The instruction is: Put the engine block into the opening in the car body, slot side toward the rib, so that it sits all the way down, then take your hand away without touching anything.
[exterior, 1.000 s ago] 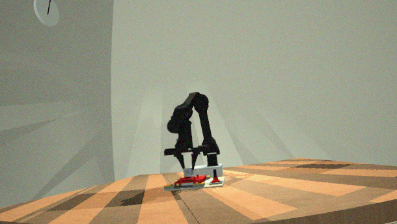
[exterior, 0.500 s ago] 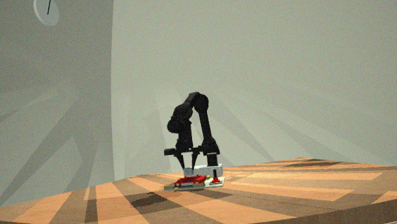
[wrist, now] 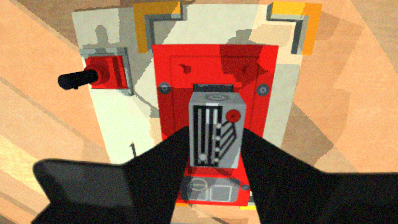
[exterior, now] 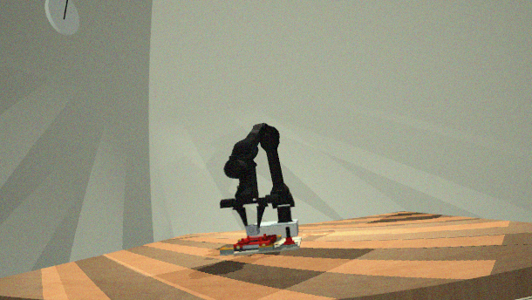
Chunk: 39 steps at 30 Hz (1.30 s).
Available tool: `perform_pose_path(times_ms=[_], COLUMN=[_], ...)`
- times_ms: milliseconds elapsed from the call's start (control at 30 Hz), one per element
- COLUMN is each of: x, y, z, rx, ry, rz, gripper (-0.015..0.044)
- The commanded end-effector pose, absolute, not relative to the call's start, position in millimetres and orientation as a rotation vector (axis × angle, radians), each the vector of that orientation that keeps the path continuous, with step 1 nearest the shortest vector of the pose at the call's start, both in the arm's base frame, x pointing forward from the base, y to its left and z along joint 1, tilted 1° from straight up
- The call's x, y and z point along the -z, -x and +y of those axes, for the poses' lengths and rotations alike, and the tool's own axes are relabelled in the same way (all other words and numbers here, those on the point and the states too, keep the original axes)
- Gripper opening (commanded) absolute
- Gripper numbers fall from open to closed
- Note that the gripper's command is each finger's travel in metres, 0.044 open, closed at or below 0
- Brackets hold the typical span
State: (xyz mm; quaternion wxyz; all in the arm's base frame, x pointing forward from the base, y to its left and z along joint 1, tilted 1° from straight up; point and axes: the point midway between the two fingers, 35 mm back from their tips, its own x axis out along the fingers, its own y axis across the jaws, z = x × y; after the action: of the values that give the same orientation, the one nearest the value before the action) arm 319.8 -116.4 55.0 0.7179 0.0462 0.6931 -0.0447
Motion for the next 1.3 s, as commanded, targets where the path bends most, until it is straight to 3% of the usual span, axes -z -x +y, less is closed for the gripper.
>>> perform_pose_path(times_ms=[0,1267], x=[-54.0,-44.3], y=[-320.0,-320.2], z=[-115.9,-115.5], rx=[0.116,0.1], ry=[-0.124,-0.107], rz=[1.531,1.532], gripper=[0.0159,0.0159])
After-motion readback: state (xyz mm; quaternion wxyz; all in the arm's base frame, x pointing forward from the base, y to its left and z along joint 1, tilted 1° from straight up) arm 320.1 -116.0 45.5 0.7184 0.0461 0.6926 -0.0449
